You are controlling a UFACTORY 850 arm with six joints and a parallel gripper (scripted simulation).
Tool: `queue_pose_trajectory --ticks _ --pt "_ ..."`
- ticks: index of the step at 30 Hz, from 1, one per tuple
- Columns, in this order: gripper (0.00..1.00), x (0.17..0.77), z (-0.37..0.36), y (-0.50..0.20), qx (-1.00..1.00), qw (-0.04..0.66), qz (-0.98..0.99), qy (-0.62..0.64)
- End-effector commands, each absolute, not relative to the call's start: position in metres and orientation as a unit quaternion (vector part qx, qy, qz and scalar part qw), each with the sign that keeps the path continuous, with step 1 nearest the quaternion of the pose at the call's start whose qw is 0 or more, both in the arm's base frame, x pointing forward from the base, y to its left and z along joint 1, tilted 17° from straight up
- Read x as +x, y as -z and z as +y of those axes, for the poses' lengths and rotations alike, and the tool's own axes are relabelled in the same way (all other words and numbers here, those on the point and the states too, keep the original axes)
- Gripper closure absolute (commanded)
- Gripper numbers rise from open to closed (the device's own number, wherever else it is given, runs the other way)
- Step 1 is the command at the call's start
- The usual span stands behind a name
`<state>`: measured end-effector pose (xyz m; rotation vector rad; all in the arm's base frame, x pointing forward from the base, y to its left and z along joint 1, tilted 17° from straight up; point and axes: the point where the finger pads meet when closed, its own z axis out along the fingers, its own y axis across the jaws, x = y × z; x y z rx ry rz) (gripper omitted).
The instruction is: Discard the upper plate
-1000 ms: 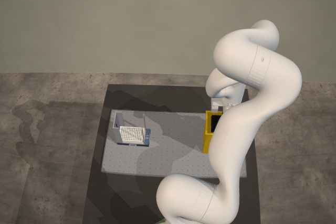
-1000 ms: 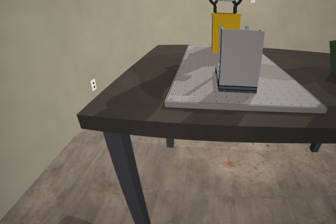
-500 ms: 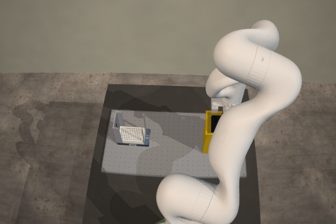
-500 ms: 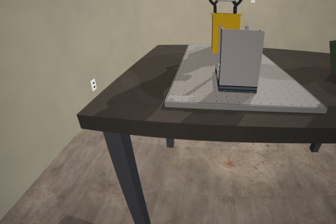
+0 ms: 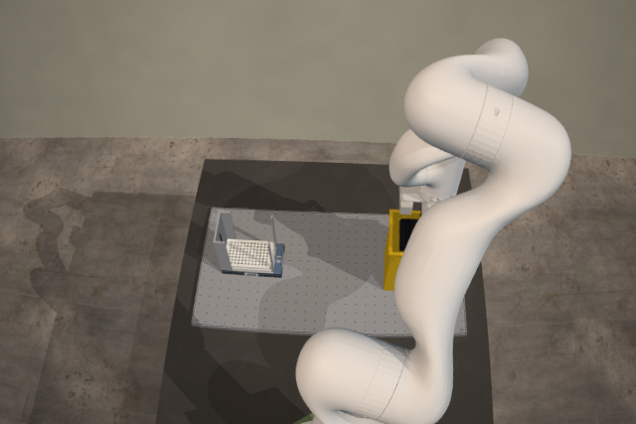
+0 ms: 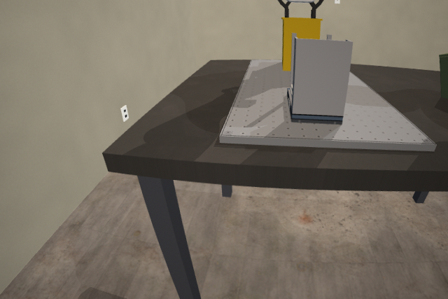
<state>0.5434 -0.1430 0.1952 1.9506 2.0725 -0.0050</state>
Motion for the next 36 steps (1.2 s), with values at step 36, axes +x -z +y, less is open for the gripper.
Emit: queue_pose_trajectory --ticks 36 --pt "1.0 0.5453 -0.1442 -0.1905 0.678 0.148 0.72 0.001"
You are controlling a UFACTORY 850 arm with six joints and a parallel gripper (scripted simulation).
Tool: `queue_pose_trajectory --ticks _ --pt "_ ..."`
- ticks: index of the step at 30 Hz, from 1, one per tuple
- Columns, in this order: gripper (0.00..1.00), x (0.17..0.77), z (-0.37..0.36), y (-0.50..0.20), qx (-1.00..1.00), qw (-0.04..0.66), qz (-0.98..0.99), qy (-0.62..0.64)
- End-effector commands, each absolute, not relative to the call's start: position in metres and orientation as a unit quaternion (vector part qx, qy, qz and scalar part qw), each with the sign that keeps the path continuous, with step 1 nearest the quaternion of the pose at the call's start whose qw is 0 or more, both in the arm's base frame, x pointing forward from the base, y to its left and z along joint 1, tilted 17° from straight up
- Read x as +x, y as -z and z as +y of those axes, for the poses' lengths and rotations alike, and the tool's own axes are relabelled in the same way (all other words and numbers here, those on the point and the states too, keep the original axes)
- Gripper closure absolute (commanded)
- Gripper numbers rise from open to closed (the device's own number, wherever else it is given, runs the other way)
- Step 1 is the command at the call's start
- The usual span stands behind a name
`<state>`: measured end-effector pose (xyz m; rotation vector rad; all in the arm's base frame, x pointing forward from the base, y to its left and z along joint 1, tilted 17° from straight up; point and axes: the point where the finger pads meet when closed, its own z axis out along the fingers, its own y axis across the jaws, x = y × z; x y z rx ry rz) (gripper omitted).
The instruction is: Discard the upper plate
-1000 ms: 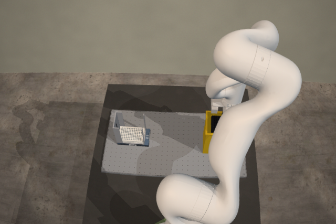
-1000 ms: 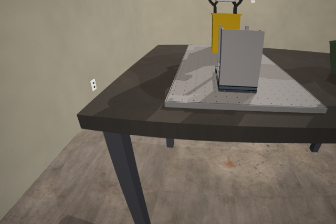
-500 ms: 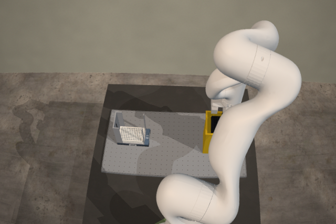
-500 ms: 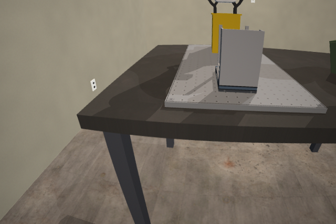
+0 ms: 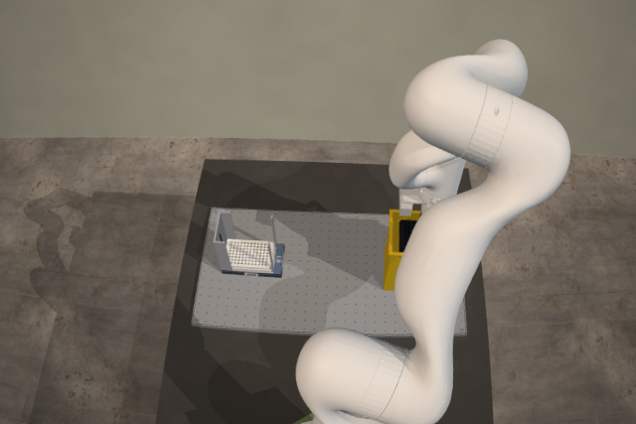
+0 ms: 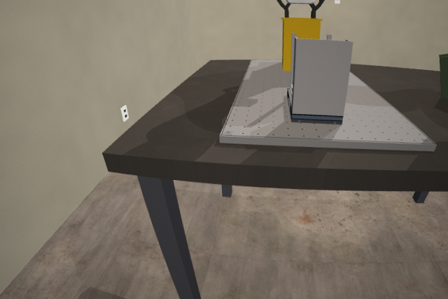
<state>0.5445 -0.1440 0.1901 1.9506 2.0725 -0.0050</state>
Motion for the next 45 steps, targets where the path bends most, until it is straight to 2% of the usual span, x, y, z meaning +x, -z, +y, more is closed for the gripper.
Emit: queue_pose_trajectory --ticks 1,14,15,45 --pt "1.0 0.5453 -0.1442 -0.1905 0.678 0.148 0.72 0.001" --pt "1.0 0.5457 -0.1446 -0.1886 0.678 0.148 0.72 0.001" --pt "0.0 0.5459 -0.1447 -0.188 0.678 0.148 0.72 0.001" --pt "0.0 0.5459 -0.1447 -0.188 0.678 0.148 0.72 0.001"
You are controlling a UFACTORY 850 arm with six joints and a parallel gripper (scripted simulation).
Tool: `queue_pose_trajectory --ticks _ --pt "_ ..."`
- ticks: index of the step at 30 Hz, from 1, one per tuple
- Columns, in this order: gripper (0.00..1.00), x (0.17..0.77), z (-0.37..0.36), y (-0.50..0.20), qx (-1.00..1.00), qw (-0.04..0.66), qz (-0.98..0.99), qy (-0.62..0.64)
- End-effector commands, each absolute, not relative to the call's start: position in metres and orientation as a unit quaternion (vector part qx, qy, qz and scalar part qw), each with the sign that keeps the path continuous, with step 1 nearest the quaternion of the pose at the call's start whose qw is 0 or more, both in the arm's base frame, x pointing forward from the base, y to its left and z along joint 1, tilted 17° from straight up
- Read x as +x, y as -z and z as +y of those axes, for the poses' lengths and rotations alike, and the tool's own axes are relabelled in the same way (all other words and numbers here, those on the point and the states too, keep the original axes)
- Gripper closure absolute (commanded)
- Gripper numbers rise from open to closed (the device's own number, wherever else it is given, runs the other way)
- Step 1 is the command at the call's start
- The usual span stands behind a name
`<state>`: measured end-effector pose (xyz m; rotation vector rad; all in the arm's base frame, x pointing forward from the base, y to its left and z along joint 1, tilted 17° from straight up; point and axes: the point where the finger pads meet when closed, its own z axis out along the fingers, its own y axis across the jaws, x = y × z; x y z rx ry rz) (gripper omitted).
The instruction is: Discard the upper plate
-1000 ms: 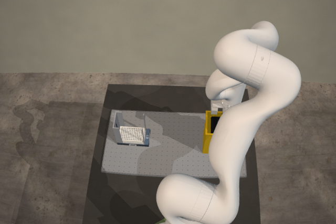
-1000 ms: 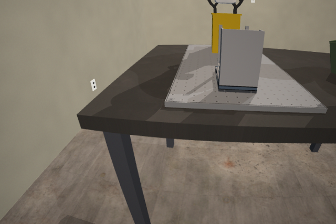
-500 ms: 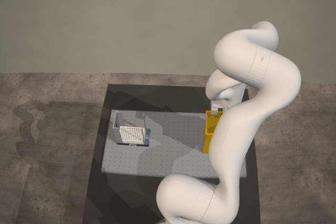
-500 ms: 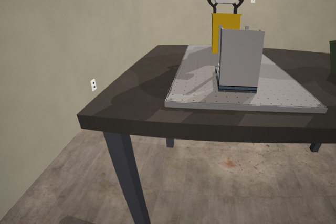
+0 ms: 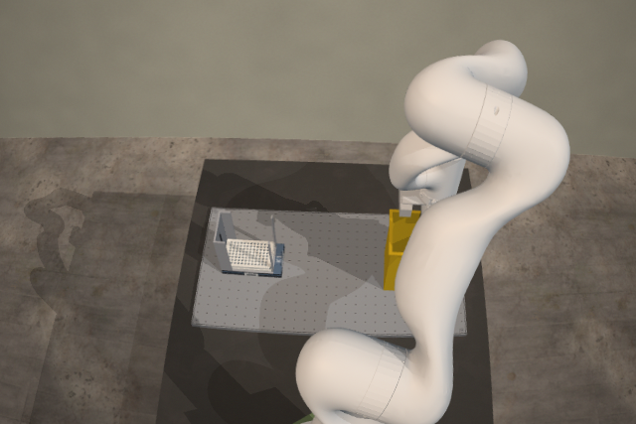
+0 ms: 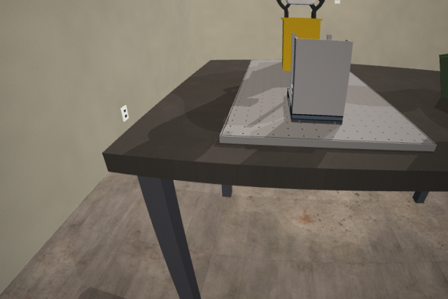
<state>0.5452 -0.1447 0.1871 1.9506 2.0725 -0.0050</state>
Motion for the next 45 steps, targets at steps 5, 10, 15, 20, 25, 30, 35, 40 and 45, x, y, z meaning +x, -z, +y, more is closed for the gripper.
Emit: queue_pose_trajectory --ticks 5,10,15,20,25,30,35,40,45 --pt "0.0 0.545 -0.144 -0.19 0.678 0.148 0.72 0.001" --pt "0.0 0.544 -0.143 -0.198 0.678 0.148 0.72 0.001" --pt "0.0 0.541 -0.14 -0.211 0.678 0.148 0.72 0.001" --pt "0.0 0.538 -0.137 -0.224 0.678 0.148 0.72 0.001" --pt "0.0 0.536 -0.136 -0.231 0.678 0.148 0.72 0.001" --pt "0.0 0.534 -0.133 -0.244 0.678 0.148 0.72 0.001" --pt "0.0 0.531 -0.13 -0.257 0.678 0.148 0.72 0.001" --pt "0.0 0.53 -0.129 -0.26 0.678 0.148 0.72 0.001" --pt "0.0 0.53 -0.129 -0.26 0.678 0.148 0.72 0.001"
